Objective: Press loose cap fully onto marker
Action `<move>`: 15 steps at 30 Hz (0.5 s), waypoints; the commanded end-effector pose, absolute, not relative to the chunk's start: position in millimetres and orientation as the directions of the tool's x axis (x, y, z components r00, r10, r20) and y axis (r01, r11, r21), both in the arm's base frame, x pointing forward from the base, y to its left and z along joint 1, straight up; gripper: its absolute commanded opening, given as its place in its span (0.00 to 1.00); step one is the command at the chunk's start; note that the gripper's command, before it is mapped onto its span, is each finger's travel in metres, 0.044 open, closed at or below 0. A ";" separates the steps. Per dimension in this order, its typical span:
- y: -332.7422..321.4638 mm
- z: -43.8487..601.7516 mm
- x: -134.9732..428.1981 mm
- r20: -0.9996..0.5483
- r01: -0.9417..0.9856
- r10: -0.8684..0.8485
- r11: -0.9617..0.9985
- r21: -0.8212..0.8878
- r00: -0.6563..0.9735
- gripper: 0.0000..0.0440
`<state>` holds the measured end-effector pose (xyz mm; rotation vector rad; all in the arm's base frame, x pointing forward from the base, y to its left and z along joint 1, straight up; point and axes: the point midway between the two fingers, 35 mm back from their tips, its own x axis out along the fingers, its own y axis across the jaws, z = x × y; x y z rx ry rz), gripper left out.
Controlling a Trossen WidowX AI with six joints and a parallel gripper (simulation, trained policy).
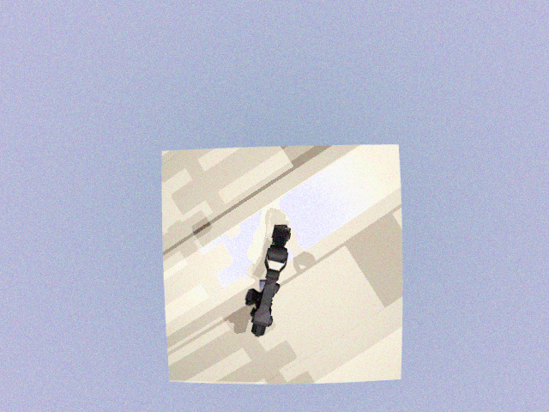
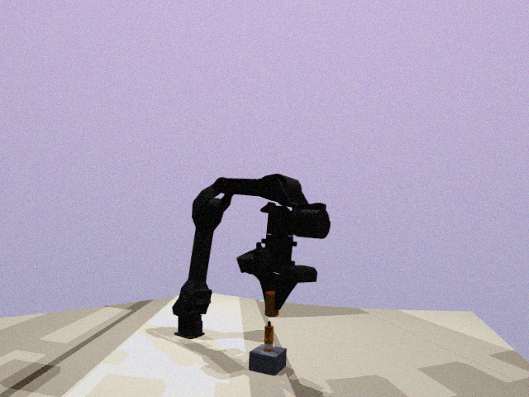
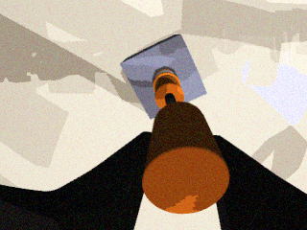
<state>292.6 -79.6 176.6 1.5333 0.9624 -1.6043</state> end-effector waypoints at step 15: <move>-88.3 154.6 291.7 -0.997 0.872 0.033 -0.482 -0.083 -0.077 0.04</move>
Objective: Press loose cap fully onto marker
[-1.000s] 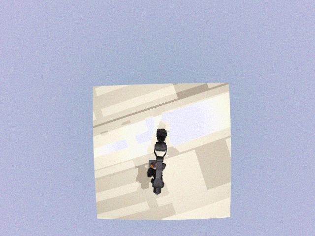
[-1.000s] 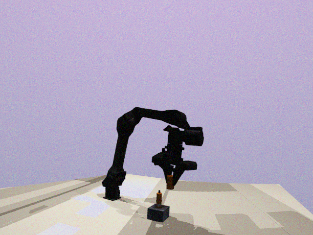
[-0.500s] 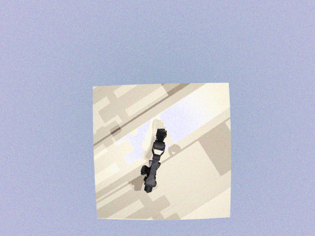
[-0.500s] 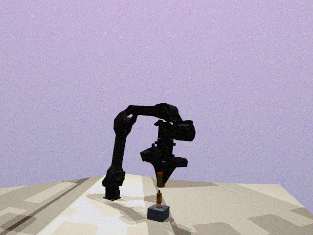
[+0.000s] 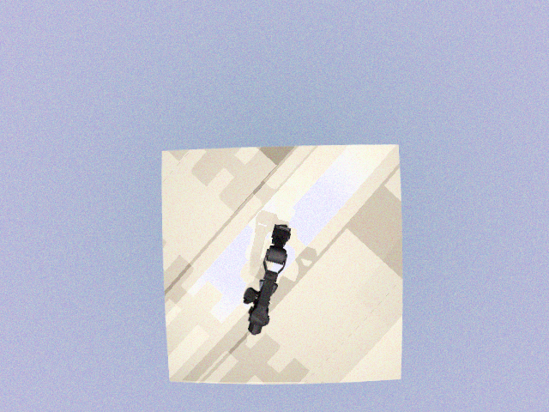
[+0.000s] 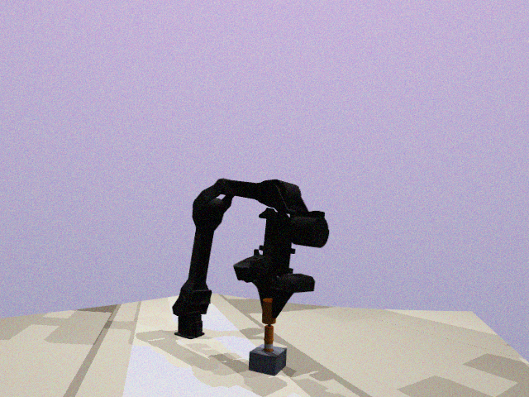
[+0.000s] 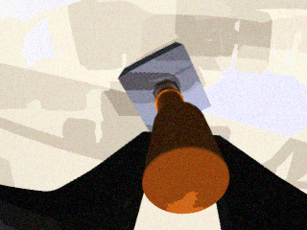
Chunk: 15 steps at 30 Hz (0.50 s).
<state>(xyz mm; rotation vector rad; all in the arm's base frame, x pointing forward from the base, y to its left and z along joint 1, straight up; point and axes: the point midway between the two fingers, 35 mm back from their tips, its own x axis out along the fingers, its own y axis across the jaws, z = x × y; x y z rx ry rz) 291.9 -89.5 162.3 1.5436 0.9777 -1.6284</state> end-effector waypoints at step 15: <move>-87.0 113.8 288.8 -0.991 0.892 0.065 -0.433 -0.133 -0.117 0.01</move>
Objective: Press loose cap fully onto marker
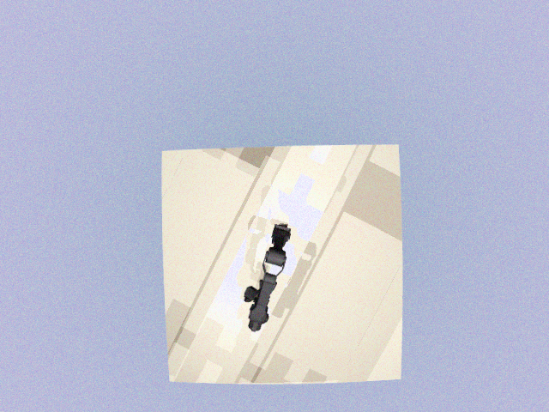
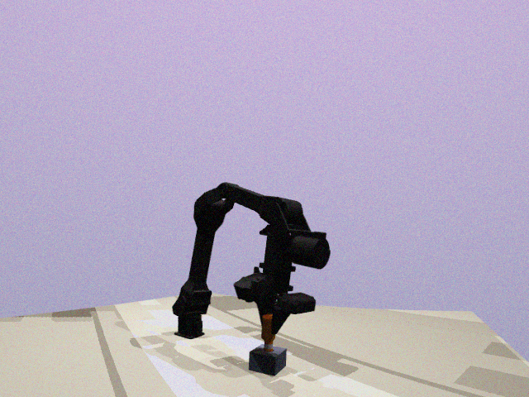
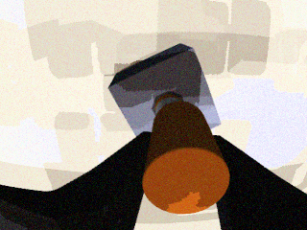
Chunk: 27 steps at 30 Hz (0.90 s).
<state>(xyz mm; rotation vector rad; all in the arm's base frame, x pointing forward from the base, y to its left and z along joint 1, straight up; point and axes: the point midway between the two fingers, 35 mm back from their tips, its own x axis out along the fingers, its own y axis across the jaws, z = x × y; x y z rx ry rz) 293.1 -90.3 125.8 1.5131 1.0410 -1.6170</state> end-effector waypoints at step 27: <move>-93.1 85.9 285.4 -0.993 0.932 0.035 -0.342 -0.121 -0.117 0.06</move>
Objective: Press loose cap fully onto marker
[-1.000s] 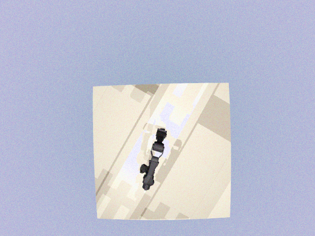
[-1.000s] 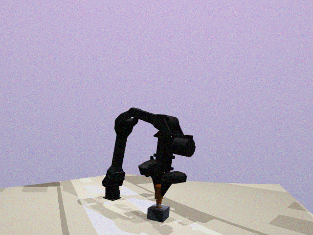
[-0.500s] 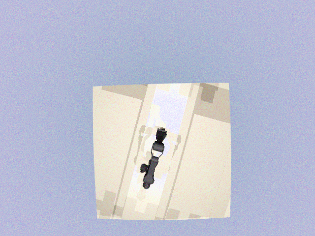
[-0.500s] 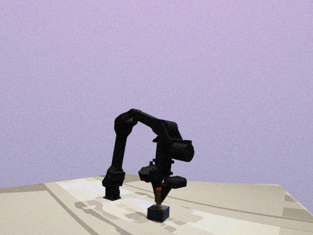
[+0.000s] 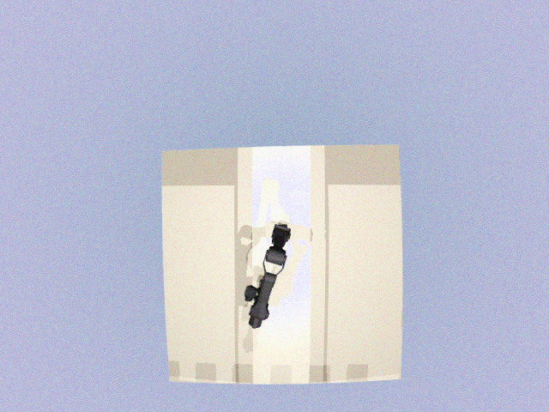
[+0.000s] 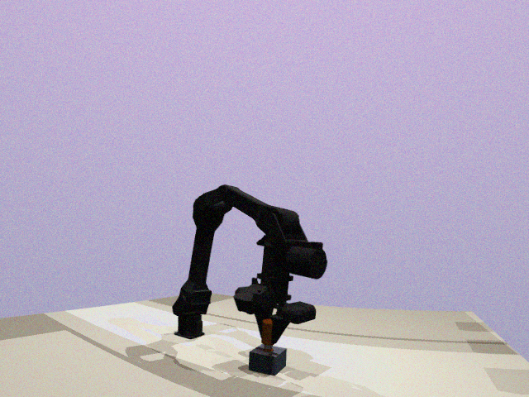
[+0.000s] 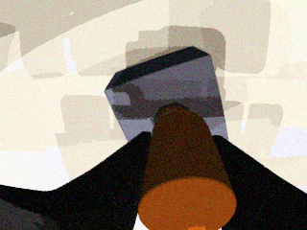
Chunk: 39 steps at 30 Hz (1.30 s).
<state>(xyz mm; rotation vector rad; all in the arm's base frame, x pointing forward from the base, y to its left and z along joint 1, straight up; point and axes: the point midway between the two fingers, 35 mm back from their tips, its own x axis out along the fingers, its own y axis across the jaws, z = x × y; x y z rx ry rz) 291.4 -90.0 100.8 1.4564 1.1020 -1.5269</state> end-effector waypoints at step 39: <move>-109.2 78.4 287.1 -0.998 0.978 -0.035 -0.208 -0.036 -0.045 0.21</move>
